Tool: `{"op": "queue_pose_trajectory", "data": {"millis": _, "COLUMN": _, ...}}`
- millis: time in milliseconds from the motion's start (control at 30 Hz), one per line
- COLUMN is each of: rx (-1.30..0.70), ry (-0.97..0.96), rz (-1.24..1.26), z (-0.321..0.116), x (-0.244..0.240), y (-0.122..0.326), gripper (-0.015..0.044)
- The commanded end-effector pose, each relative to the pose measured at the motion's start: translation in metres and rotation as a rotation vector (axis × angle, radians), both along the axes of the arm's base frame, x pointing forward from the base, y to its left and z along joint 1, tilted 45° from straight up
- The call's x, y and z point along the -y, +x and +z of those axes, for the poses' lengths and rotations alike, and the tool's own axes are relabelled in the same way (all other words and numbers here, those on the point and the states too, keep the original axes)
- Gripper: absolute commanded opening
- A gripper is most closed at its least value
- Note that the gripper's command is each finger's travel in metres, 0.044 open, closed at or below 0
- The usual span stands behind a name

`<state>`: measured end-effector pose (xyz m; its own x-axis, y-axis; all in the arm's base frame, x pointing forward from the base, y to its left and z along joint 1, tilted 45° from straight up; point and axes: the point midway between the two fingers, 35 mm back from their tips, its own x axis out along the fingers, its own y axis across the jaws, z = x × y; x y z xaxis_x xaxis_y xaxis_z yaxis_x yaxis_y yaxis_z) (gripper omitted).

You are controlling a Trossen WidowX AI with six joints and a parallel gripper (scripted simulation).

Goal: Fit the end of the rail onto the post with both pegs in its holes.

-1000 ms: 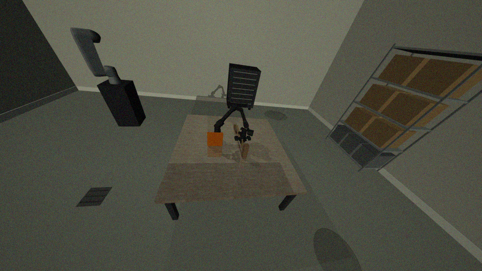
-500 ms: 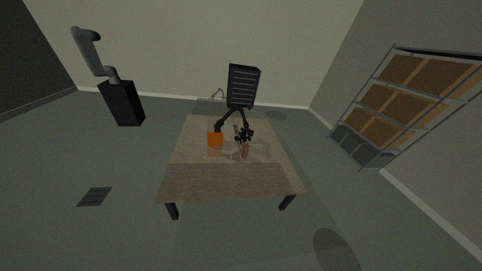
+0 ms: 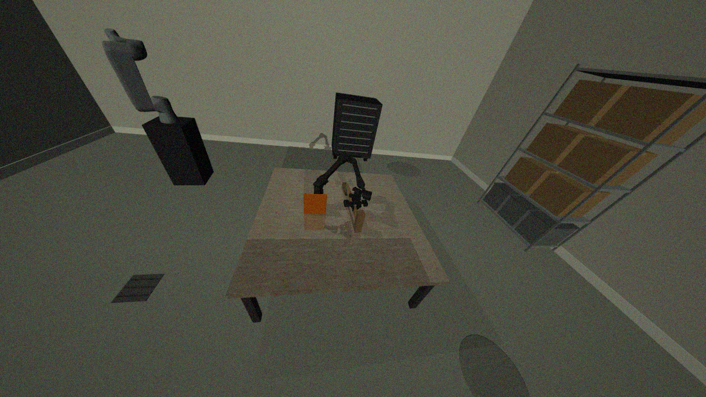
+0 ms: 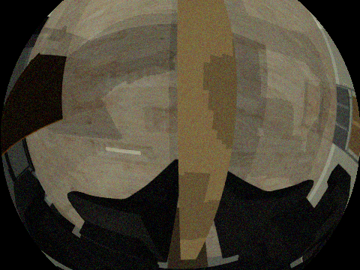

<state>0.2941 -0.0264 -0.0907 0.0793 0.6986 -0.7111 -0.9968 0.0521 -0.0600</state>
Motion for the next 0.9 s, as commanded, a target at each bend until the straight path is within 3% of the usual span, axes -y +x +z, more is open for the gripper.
{"op": "queue_pose_trajectory", "data": {"millis": 0, "rx": 0.006, "ry": -0.003, "rz": -0.005, "z": -0.0002, "x": 0.0039, "y": 0.0015, "gripper": 0.0000}}
{"op": "queue_pose_trajectory", "data": {"millis": 867, "rx": 0.006, "ry": -0.004, "rz": -0.005, "z": -0.0057, "x": 0.0098, "y": 0.0016, "gripper": 0.0000}}
